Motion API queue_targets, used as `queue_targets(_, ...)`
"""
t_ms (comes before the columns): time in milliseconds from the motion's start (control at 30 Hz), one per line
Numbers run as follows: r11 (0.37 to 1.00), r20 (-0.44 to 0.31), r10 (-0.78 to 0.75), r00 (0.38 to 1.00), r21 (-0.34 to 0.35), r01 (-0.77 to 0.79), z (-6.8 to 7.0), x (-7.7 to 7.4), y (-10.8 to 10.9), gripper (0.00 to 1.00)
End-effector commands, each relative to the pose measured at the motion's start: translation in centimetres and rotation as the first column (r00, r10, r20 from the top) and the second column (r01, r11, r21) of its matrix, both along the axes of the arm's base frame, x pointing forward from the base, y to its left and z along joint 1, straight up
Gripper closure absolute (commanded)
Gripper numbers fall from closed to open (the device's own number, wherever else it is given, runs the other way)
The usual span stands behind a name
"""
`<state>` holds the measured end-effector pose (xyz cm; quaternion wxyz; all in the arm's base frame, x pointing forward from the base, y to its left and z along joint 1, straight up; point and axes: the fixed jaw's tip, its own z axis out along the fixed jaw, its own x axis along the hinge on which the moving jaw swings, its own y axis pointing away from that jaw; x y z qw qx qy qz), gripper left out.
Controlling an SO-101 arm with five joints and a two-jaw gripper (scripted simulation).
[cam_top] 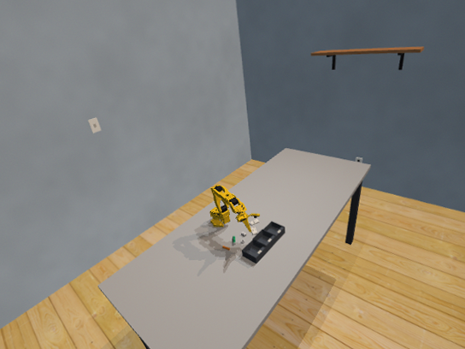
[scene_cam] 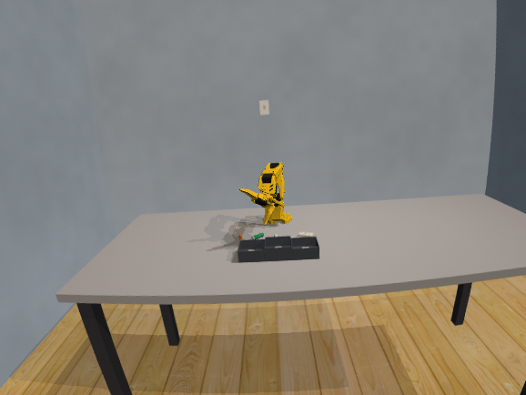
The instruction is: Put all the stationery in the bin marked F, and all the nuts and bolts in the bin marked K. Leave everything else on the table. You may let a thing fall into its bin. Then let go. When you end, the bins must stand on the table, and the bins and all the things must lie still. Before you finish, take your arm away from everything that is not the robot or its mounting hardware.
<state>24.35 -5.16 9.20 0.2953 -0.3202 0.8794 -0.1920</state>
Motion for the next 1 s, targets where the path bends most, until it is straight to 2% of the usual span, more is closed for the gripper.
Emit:
queue_targets(0,0.999,0.055,0.022,0.998,-0.032,-0.02,2.1,0.4,-0.1,0.0)
queue_targets(33,0.999,0.055,0.022,0.998,-0.032,-0.02,2.1,0.4,-0.1,0.0)
queue_targets(67,1.0,-0.008,0.015,1.0,-0.01,-0.015,0.4,-0.2,0.0,0.0)
queue_targets(600,0.994,-0.09,0.091,0.992,-0.053,-0.096,1.3,-1.6,0.3,0.0)
queue_targets(633,0.995,-0.149,0.087,0.985,-0.028,-0.092,-0.2,-2.1,0.4,0.0)
queue_targets(967,0.988,-0.192,0.134,0.972,-0.047,-0.146,1.0,-3.0,0.6,0.0)
